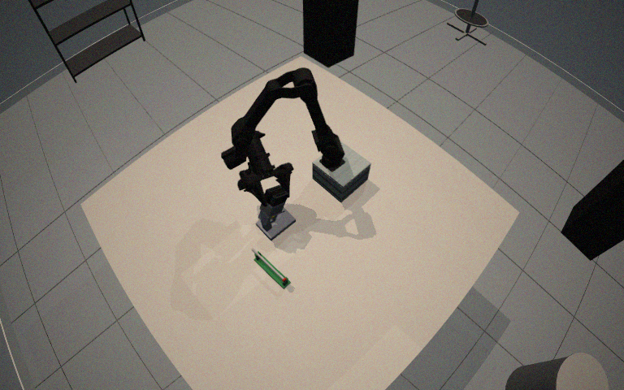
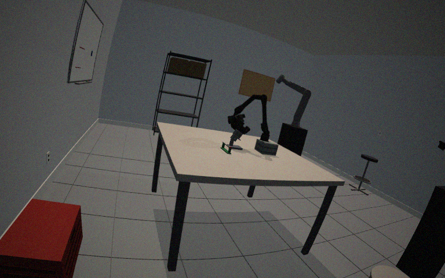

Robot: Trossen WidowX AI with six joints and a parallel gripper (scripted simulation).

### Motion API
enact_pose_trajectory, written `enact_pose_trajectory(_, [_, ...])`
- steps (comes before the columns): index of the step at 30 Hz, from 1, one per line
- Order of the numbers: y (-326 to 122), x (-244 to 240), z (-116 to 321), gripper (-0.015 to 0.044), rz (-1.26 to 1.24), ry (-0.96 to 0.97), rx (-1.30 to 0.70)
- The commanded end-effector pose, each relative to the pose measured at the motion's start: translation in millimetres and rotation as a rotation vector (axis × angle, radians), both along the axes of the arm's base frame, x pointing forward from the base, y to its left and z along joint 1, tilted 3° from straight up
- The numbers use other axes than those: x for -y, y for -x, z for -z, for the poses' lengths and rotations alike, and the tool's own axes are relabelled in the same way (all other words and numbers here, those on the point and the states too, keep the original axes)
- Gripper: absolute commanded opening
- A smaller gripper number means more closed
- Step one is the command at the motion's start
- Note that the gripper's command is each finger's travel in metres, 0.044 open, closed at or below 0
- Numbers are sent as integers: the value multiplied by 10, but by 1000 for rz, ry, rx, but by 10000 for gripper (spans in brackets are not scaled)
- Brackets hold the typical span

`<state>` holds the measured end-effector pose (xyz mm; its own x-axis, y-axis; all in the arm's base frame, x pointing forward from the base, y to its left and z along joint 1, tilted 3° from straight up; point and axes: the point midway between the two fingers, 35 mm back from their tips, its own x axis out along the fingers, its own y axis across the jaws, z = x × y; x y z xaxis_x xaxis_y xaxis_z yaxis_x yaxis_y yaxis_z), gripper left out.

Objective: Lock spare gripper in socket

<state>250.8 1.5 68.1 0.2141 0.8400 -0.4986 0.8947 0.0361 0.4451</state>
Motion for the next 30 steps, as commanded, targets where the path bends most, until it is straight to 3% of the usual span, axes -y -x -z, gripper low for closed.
enact_pose_trajectory(1, [45, -3, -86, 440, -1, 1, 1])
enact_pose_trajectory(30, [224, -59, -626, 440, 11, -28, -31])
